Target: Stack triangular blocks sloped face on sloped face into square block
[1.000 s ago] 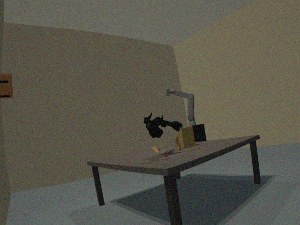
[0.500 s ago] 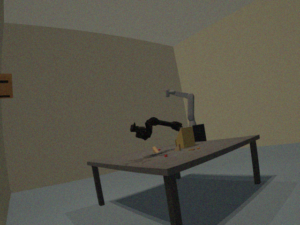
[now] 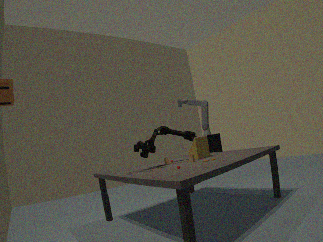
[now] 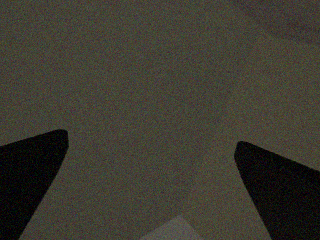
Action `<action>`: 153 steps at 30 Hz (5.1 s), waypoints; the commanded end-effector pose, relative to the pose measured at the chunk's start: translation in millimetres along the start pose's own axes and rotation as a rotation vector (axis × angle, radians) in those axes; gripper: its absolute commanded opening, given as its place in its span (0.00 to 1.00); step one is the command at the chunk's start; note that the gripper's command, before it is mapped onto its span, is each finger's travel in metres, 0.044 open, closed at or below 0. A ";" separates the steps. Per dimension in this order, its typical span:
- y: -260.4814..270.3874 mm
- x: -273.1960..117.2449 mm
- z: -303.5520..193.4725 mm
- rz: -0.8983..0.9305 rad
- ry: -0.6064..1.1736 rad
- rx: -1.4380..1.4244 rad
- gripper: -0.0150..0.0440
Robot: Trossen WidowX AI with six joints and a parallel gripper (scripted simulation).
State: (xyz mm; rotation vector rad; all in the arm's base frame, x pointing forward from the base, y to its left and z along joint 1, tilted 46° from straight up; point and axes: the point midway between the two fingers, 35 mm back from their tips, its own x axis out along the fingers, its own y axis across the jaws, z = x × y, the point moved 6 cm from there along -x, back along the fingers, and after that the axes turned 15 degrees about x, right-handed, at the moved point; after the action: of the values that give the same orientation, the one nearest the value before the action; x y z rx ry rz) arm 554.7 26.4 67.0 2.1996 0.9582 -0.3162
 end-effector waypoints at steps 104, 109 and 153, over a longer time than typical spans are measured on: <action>-71.9 -288.4 107.1 -0.609 -0.937 -0.173 0.73; -71.9 -288.4 107.1 -0.609 -0.937 -0.173 0.51; -102.8 -260.0 76.7 -0.493 -1.274 -0.336 0.25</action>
State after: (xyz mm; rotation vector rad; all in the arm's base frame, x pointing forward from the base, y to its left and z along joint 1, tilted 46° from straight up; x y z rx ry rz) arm 306.3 -128.6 82.6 1.0667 0.7421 -1.4171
